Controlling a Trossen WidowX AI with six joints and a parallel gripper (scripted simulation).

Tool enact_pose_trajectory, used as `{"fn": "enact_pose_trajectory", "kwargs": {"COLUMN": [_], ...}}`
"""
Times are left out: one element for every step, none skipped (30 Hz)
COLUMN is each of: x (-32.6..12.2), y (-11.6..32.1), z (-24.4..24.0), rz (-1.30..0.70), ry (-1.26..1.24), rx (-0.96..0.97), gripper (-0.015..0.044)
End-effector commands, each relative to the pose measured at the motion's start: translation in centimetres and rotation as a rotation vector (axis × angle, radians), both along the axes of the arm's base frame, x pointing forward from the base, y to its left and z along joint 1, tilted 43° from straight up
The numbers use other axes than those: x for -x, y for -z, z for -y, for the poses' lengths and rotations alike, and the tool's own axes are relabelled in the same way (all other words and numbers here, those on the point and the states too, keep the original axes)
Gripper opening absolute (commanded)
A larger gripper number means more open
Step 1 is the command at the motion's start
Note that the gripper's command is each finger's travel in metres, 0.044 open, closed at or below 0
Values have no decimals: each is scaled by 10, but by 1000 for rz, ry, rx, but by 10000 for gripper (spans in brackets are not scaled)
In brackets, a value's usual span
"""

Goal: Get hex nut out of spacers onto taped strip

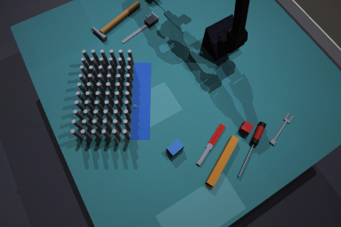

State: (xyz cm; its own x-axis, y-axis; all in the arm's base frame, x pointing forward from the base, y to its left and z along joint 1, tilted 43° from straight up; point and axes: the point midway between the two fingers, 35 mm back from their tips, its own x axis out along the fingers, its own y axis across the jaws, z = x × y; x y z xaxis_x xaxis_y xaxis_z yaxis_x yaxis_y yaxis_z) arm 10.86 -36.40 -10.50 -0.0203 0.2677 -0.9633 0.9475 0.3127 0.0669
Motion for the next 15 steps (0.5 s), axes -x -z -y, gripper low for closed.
{"fn": "enact_pose_trajectory", "kwargs": {"x": [32,40,47,54,57,59,59,59,59,59,59,59,59,59,59], "y": [18,22,27,31,33,34,34,34,34,34,34,35,35,36,37], "z": [10,11,12,12,12,12,12,12,12,12,12,12,12,11,11], "rz": [-30,-38,-45,-51,-54,-56,-56,-56,-56,-56,-56,-56,-56,-56,-56], "ry": [35,44,54,61,66,67,67,67,67,67,67,67,67,67,67], "rx": [-5,-10,-15,-20,-23,-24,-24,-24,-24,-24,-24,-23,-23,-23,-23], "gripper": [0,0,0,0,0,0,0,0,0,0,0,0,0,0,0]}}
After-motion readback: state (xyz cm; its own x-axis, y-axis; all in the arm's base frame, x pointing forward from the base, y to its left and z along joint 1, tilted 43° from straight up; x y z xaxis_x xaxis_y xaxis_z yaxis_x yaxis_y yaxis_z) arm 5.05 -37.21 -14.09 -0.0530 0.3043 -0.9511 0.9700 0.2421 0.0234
